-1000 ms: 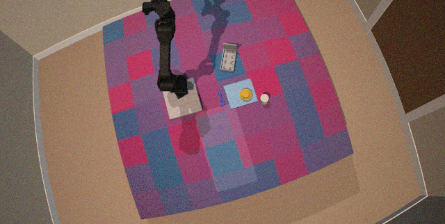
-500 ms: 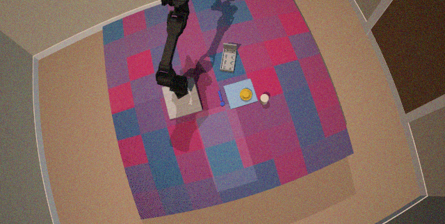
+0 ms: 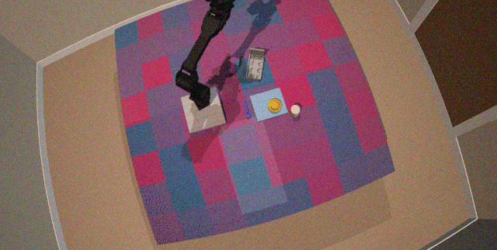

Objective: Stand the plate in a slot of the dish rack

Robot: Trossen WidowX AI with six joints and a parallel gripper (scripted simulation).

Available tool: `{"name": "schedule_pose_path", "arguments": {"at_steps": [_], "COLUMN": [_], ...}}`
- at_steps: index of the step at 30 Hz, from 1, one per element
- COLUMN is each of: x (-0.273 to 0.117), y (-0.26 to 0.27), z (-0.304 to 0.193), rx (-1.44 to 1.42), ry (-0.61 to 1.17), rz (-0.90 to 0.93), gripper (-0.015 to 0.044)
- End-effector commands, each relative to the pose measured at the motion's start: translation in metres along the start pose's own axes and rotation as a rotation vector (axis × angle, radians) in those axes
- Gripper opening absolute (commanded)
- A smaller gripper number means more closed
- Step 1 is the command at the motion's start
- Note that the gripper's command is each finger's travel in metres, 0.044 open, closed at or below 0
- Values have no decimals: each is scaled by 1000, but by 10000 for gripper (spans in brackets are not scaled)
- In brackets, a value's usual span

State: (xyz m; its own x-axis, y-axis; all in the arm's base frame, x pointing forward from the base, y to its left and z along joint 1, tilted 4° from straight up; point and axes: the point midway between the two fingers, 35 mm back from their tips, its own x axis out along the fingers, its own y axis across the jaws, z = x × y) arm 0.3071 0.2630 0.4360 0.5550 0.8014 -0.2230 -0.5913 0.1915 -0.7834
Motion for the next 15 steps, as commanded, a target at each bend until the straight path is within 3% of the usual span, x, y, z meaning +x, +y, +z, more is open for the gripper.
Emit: {"name": "schedule_pose_path", "arguments": {"at_steps": [1,15], "x": [3,-10], "y": [-1,5], "z": [-42,-165], "rx": [98,342], "ry": [117,425], "rz": [2,-10], "gripper": [400,400]}}
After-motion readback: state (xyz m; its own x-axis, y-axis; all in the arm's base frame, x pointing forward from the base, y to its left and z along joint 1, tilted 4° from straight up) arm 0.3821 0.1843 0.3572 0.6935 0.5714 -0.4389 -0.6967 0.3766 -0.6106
